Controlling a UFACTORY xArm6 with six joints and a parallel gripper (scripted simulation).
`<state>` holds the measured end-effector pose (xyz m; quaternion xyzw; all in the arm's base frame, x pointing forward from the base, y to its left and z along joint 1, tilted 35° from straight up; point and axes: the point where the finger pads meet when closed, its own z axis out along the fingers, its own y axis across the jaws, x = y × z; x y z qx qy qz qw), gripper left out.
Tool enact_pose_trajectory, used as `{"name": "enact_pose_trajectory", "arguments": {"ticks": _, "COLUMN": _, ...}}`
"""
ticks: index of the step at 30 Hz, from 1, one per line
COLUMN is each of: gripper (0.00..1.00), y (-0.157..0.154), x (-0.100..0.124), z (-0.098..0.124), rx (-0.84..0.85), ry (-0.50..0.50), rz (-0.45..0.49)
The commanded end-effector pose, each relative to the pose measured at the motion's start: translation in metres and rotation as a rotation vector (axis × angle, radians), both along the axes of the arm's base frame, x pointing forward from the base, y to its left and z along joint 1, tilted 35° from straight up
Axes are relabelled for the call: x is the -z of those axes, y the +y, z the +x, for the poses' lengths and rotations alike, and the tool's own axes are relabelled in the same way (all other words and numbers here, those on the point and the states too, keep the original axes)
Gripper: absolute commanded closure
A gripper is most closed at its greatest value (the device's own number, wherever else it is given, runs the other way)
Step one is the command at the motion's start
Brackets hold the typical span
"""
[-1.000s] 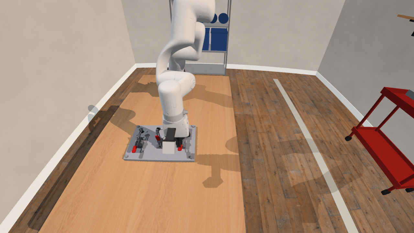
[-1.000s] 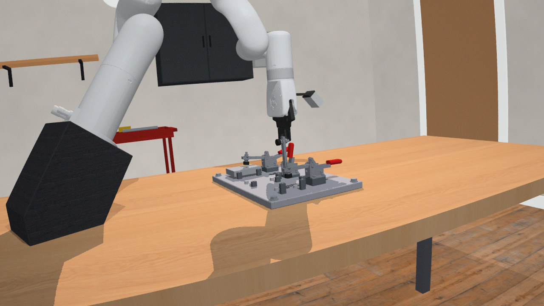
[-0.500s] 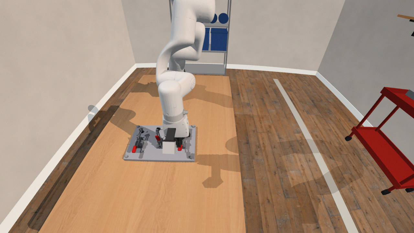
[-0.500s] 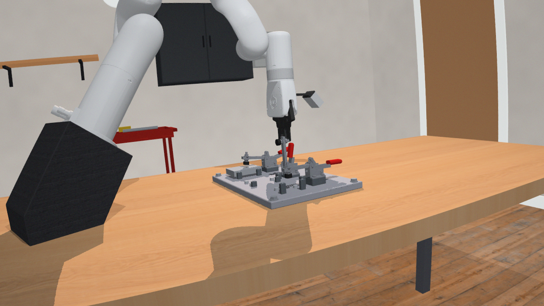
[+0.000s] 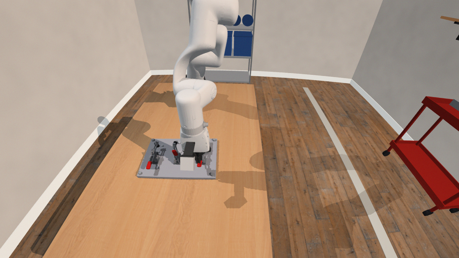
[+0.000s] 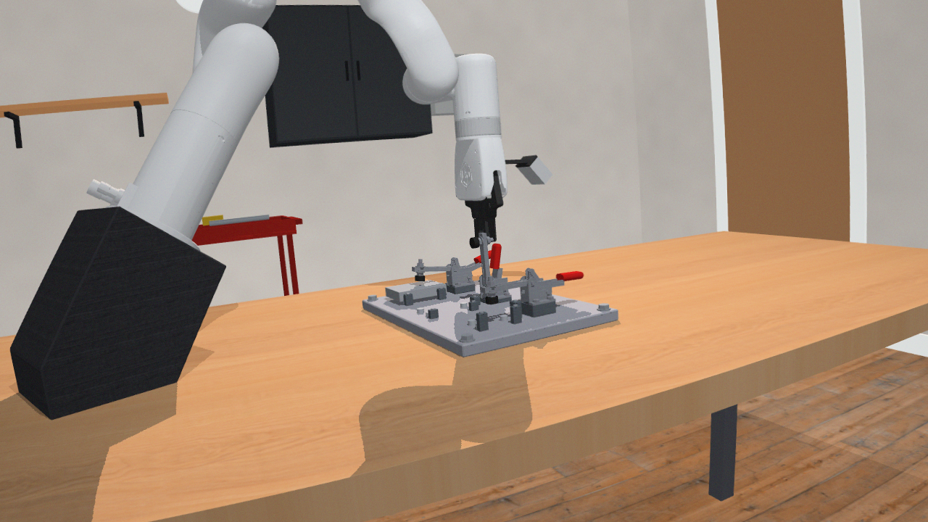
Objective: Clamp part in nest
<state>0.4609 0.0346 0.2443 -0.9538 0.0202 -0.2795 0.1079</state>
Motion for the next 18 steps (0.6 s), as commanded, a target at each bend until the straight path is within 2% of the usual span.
{"name": "enact_pose_trajectory", "arguments": {"ticks": 1, "gripper": 1.0, "y": -0.0001, "x": -0.0016, "z": 0.0006, "rx": 0.0, "ry": -0.003, "rz": 0.0}}
{"name": "enact_pose_trajectory", "arguments": {"ticks": 18, "gripper": 1.0, "y": 0.0007, "x": 0.0014, "z": 0.0031, "rx": 0.0, "ry": -0.004, "rz": 0.0}}
